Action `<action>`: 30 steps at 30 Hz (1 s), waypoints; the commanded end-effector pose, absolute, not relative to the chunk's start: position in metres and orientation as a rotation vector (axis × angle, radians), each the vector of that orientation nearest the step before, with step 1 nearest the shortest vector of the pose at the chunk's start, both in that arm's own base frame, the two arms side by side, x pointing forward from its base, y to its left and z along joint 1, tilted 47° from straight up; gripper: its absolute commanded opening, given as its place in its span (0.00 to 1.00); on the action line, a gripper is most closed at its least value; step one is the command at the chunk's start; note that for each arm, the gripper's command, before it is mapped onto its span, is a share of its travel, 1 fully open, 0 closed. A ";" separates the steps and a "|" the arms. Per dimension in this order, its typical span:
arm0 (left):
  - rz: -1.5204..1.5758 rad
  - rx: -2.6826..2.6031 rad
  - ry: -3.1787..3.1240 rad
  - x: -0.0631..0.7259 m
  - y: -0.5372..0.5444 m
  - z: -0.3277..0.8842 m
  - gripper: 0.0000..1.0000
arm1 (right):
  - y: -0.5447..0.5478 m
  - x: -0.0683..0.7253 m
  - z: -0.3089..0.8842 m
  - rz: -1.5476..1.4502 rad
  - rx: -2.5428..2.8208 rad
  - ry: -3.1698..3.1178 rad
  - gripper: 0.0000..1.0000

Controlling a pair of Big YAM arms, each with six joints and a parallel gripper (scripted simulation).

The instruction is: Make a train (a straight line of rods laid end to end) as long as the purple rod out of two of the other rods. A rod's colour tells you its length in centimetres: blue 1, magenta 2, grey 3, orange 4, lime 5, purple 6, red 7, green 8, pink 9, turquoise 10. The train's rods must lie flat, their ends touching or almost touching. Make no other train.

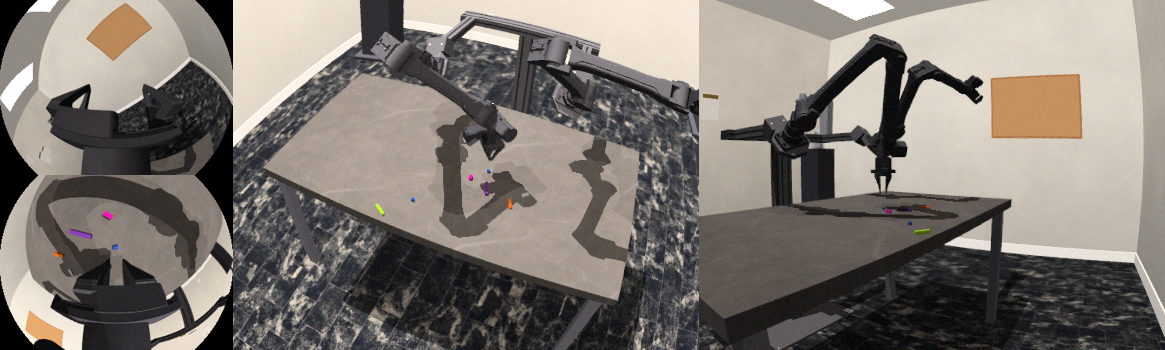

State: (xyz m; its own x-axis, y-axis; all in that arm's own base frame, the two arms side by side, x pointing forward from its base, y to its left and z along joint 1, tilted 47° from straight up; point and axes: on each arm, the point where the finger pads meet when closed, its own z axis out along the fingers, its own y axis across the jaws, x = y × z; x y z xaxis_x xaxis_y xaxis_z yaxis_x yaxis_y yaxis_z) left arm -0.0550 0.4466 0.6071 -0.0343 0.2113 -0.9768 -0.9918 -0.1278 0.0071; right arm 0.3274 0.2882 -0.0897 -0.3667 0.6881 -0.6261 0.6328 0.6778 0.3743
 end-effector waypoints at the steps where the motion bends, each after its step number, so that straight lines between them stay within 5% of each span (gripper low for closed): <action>1: 1.419 -1.115 0.977 -0.058 0.439 0.614 1.00 | 0.294 0.326 -0.090 0.098 1.019 2.088 0.23; 30: 1.419 -1.115 0.977 -0.058 0.439 0.614 1.00 | 0.291 0.330 -0.093 0.097 1.025 2.084 0.23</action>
